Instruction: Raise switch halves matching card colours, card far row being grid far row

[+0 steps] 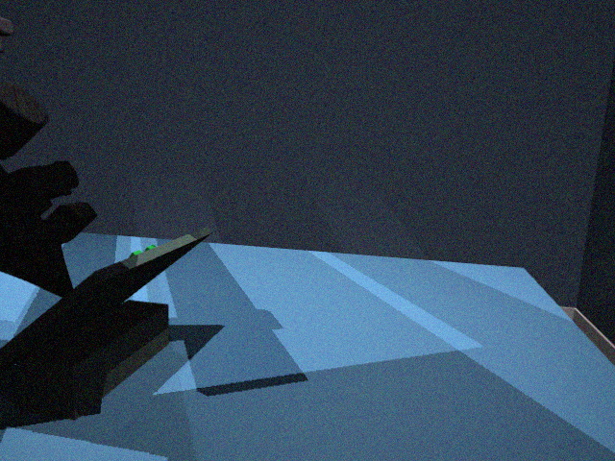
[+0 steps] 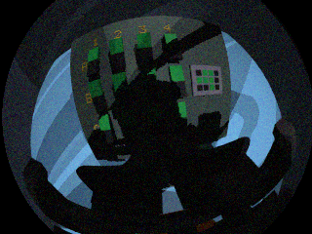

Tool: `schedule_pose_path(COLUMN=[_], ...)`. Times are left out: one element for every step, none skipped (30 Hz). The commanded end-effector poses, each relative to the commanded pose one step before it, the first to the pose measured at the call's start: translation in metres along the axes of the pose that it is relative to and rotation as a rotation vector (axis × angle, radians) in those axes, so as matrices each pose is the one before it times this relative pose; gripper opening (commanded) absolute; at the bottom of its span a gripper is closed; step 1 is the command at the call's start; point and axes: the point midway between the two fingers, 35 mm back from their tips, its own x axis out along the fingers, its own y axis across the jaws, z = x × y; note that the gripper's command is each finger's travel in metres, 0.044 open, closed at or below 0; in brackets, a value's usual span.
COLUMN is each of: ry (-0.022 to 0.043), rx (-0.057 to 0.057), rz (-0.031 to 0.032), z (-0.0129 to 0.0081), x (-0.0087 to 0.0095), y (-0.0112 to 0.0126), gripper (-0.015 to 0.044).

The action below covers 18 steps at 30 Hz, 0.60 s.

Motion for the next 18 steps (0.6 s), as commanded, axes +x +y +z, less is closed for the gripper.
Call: schedule_pose_path(ry=[0.00902,-0.00021,-0.00016,-0.00006,0.0,0.0,0.0,0.0,0.0,0.0,0.0,0.0,0.0,0.0,0.0,0.0,0.0,0.0], rx=[-0.012,-0.0001,-0.0001,0.0,0.0,0.0,0.0,0.0,0.0,0.0,0.0,0.0,0.0,0.0,0.0,0.0,0.0,0.0], rz=[0.00092,-0.0002,-0.00016,-0.00006,0.0,0.0,0.0,0.0,0.0,0.0,0.0,0.0,0.0,0.0,0.0,0.0,0.0,0.0], z=[-0.00429,-0.00009,-0.00006,-0.00002,0.0,0.0,0.0,0.0,0.0,0.0,0.0,0.0,0.0,0.0,0.0,0.0,0.0,0.0], x=[0.00577,0.00123,0.00074,0.00025,0.0,0.0,0.0,0.0,0.0,0.0,0.0,0.0,0.0,0.0,0.0,0.0,0.0,0.0], y=[-0.00052,-0.0001,-0.00008,-0.00003,0.0,0.0,0.0,0.0,0.0,0.0,0.0,0.0,0.0,0.0,0.0,0.0,0.0,0.0], gripper=[0.0,0.0,0.0,0.0,0.0,0.0,0.0,0.0,0.0,0.0,0.0,0.0,0.0,0.0,0.0,0.0,0.0,0.0])
